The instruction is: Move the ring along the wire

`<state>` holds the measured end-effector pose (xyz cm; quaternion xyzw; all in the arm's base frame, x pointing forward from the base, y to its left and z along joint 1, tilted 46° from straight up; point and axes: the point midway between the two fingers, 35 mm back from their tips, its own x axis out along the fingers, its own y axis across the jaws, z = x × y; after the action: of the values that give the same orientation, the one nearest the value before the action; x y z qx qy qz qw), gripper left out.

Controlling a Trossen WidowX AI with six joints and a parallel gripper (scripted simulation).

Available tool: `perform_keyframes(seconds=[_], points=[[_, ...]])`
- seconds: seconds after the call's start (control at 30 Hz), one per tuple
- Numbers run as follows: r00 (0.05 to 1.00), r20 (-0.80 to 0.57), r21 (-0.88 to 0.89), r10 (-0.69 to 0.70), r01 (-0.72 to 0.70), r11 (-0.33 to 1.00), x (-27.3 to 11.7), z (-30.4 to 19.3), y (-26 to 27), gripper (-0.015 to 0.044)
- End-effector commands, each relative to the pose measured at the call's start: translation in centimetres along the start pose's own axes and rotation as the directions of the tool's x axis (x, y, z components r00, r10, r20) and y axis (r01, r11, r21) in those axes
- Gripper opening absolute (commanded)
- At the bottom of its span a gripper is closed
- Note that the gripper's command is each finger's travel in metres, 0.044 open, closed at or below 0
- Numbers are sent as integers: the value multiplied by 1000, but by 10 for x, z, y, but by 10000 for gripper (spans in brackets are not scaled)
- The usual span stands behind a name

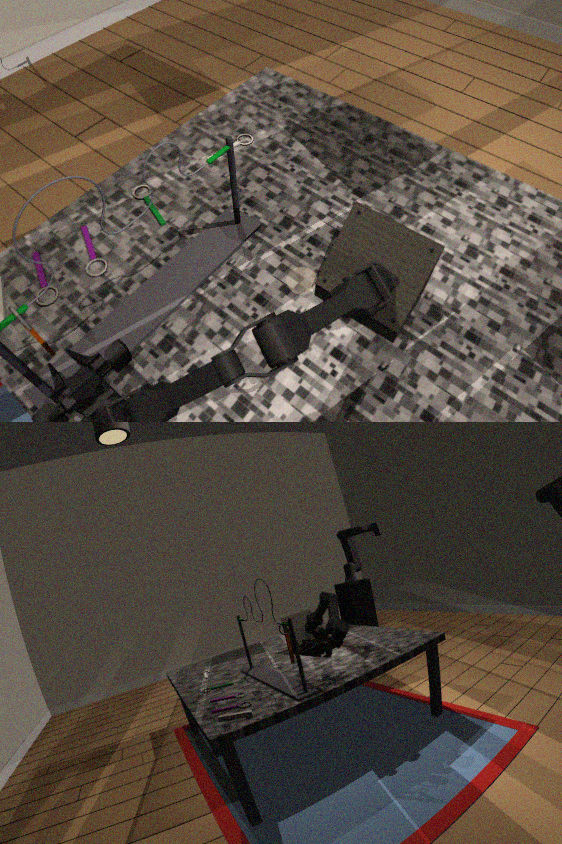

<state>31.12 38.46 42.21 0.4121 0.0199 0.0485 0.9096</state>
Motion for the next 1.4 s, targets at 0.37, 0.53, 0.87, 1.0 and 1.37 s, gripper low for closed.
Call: perform_keyframes(seconds=[0.37,0.53,0.87,1.0,1.37], points=[[1000,-22,-17,9,-10,1000,3,-9,2,160],[1000,-21,-17,10,-10,1000,11,-10,3,160],[1000,-21,-18,10,-11,1000,27,-10,4,160],[1000,-20,-18,11,-11,1000,33,-10,4,160],[1000,-19,-18,12,-12,1000,51,-10,4,160]])
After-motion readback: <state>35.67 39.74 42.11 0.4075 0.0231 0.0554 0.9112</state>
